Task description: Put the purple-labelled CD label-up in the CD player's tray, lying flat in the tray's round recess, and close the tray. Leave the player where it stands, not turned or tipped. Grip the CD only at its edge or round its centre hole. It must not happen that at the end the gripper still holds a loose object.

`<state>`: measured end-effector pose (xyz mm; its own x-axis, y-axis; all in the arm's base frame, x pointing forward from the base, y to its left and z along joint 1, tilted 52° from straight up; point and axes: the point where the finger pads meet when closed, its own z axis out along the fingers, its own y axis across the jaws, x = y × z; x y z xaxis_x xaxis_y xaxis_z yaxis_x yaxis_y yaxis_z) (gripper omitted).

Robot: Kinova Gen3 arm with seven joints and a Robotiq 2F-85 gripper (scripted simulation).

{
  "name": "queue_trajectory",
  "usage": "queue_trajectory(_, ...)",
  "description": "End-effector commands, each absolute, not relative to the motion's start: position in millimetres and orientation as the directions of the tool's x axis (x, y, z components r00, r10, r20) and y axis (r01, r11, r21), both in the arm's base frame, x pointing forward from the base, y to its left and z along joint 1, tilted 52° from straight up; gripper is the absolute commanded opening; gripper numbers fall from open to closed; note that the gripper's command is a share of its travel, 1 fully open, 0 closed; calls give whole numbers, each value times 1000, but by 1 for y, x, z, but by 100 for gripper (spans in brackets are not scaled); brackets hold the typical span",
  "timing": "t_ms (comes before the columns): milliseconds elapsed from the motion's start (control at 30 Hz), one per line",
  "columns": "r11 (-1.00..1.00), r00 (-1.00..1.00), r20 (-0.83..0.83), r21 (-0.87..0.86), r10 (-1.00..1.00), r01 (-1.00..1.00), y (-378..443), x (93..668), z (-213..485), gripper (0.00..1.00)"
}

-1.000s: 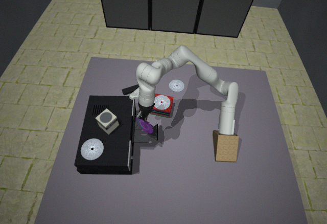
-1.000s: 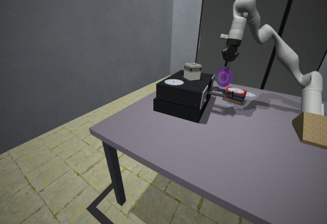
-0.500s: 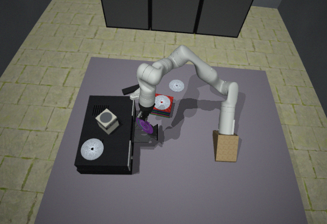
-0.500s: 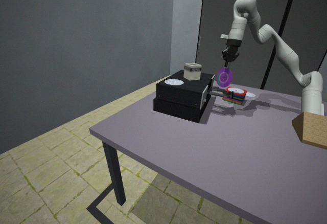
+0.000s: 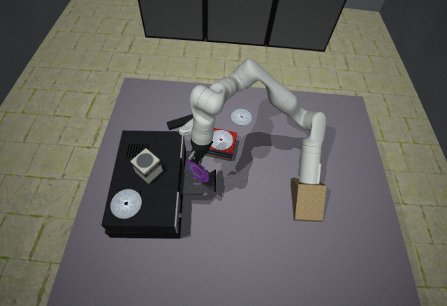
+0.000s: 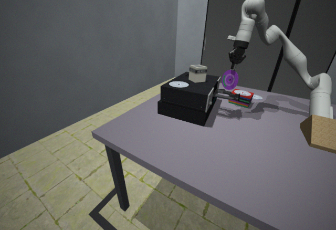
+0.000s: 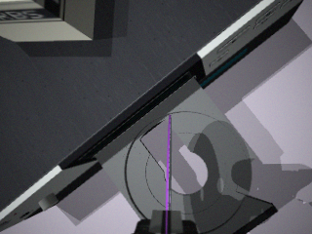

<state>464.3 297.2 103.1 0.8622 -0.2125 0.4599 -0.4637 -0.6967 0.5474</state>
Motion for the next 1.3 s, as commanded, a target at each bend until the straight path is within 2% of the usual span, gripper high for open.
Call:
queue_trajectory(0, -709, 858, 462, 526, -224, -469, 298, 463, 106, 11)
queue_trajectory(800, -788, 859, 462, 434, -221, -436, 285, 455, 114, 11)
queue_trajectory(1267, -862, 856, 465, 314, -225, -397, 269, 446, 122, 11)
